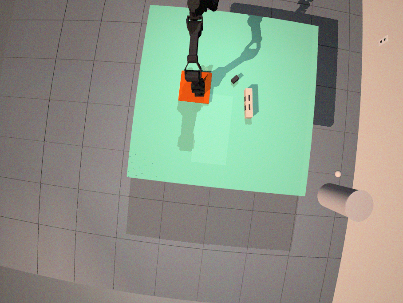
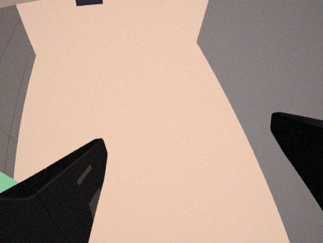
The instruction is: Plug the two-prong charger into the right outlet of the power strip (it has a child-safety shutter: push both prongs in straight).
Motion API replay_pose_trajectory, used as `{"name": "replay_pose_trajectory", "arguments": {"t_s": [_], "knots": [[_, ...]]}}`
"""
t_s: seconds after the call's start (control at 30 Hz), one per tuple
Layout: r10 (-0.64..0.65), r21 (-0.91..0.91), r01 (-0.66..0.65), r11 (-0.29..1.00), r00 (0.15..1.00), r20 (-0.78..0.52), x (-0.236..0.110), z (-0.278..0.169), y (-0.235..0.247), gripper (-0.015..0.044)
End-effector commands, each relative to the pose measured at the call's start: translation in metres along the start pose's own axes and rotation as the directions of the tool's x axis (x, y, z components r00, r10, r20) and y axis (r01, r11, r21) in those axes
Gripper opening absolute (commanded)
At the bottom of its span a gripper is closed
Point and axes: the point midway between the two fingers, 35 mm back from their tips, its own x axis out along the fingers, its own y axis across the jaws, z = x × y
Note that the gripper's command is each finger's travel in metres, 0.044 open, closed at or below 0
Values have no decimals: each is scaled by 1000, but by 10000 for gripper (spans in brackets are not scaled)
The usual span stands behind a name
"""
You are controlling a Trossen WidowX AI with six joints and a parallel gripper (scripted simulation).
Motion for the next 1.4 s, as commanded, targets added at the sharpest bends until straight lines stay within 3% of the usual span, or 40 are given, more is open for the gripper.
{"name": "replay_pose_trajectory", "arguments": {"t_s": [0.0, 0.67, 1.37], "knots": [[55, 8, -55, 998, 999, 3, 8, -6, 20, 440], [398, 123, -388, 914, 915, -69, 36, -68, 129, 440], [747, 397, -647, 651, 638, -186, 11, -159, 244, 440]]}}
